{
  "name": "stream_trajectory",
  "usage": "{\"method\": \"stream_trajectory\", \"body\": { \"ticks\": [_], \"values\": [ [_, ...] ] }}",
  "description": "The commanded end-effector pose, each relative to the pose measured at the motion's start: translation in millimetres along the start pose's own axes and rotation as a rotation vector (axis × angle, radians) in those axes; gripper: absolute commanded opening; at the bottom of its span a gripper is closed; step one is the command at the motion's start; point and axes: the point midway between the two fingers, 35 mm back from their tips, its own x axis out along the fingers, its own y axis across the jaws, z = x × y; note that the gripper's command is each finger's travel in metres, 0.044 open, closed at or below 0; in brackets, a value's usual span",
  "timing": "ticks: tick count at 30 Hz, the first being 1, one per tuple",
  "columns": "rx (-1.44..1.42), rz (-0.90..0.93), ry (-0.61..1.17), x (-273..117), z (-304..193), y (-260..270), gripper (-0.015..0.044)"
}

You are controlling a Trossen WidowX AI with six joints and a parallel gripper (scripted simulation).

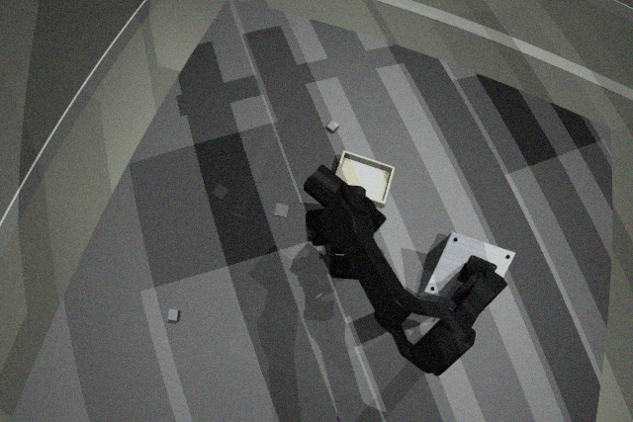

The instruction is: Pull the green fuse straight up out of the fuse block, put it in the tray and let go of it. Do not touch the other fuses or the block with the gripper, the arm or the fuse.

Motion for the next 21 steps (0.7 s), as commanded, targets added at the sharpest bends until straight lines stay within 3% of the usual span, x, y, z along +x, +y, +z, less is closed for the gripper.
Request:
{"method": "stream_trajectory", "body": {
  "ticks": [1, 21],
  "values": [
    [0.01, 0.006, 0.001, 5.5, -1.8, 0.6, 0.0067],
    [0.009, 0.007, 0.0, 18.6, -2.5, 0.6, 0.0067]
  ]
}}
